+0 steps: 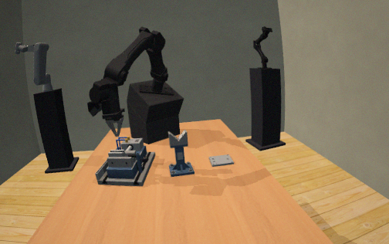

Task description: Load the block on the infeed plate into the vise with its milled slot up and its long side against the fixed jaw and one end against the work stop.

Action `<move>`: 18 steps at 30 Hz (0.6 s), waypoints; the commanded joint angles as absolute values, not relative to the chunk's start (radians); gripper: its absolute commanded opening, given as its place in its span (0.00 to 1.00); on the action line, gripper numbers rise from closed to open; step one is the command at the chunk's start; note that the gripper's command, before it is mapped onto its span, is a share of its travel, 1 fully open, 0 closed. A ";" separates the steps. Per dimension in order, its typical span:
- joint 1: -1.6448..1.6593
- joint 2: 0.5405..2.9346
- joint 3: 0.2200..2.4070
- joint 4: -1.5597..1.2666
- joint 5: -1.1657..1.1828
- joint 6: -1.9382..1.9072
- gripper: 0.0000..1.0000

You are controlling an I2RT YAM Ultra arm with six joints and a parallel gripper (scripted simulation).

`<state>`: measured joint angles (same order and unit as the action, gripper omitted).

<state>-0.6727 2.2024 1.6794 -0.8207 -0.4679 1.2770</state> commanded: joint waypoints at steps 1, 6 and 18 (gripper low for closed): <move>-0.701 2.166 1.707 -0.834 -0.468 1.270 0.00; -0.702 2.169 1.713 -0.836 -0.468 1.230 0.00; -0.714 2.241 1.772 -0.847 -0.469 0.826 0.00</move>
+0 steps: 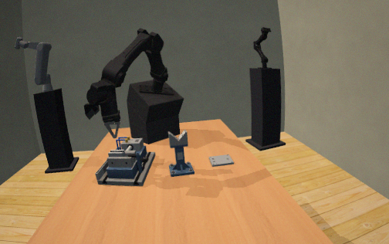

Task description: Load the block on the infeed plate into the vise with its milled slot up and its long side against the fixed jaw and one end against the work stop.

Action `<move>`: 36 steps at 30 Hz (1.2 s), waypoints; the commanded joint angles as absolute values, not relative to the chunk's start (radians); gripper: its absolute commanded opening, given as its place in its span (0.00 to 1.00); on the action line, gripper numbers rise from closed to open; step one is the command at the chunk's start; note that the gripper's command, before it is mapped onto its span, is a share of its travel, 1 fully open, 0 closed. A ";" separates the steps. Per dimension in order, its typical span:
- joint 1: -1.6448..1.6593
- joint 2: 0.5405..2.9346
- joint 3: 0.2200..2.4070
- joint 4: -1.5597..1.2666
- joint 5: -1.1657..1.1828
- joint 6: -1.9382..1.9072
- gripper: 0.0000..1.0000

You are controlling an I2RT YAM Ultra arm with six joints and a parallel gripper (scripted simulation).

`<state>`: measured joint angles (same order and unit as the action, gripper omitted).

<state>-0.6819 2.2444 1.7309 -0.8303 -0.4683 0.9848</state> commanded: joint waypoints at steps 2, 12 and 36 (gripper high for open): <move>-0.717 2.250 1.786 -0.852 -0.469 0.746 0.00; -0.729 2.291 1.853 -0.881 -0.473 0.393 0.00; -0.754 2.390 2.019 -0.971 -0.483 -0.348 0.00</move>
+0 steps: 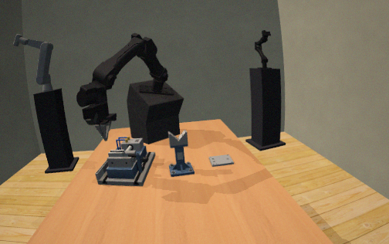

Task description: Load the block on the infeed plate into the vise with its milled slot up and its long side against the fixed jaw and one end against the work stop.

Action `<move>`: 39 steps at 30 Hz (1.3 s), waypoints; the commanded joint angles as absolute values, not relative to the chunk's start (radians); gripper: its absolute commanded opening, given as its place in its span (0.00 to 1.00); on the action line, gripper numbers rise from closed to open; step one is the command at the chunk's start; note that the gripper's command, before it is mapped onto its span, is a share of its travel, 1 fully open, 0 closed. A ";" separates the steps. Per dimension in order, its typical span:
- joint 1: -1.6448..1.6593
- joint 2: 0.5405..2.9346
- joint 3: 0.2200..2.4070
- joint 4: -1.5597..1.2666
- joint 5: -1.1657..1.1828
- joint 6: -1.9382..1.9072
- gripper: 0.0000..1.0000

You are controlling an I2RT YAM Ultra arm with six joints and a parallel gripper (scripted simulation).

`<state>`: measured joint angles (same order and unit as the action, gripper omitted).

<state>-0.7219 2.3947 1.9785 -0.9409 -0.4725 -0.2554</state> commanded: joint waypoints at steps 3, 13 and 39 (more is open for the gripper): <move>-0.753 2.366 2.031 -0.982 -0.483 -0.354 0.00; -0.754 2.371 2.042 -0.993 -0.485 -0.359 0.00; -0.754 2.371 2.042 -0.989 -0.485 -0.358 0.00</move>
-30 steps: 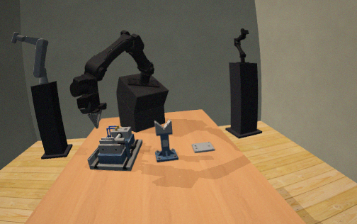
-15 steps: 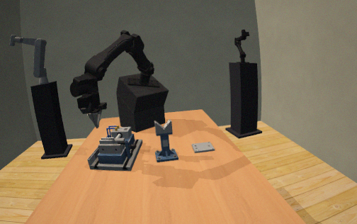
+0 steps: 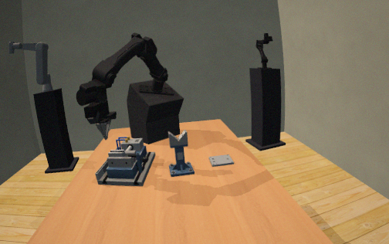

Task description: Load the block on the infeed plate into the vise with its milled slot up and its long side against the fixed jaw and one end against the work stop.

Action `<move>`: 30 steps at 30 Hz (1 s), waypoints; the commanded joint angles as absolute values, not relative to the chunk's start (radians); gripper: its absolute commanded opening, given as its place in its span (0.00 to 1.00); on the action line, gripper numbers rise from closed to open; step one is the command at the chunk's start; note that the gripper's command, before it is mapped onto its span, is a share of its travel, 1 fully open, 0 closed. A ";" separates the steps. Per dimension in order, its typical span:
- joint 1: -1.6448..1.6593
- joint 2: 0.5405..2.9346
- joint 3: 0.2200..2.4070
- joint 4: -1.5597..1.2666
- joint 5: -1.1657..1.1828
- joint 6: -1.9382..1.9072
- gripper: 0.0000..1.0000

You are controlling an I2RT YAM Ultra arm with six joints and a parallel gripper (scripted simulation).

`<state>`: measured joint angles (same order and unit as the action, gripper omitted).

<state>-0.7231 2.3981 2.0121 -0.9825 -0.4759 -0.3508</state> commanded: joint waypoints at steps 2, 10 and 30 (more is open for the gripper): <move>-0.754 2.372 2.042 -0.988 -0.485 -0.358 0.00; -0.752 2.398 2.040 -0.961 -0.485 -0.350 0.00; -0.719 2.438 1.991 -0.902 -0.471 -0.321 0.00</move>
<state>-0.7128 2.4374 2.0056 -0.9295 -0.4763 -0.3351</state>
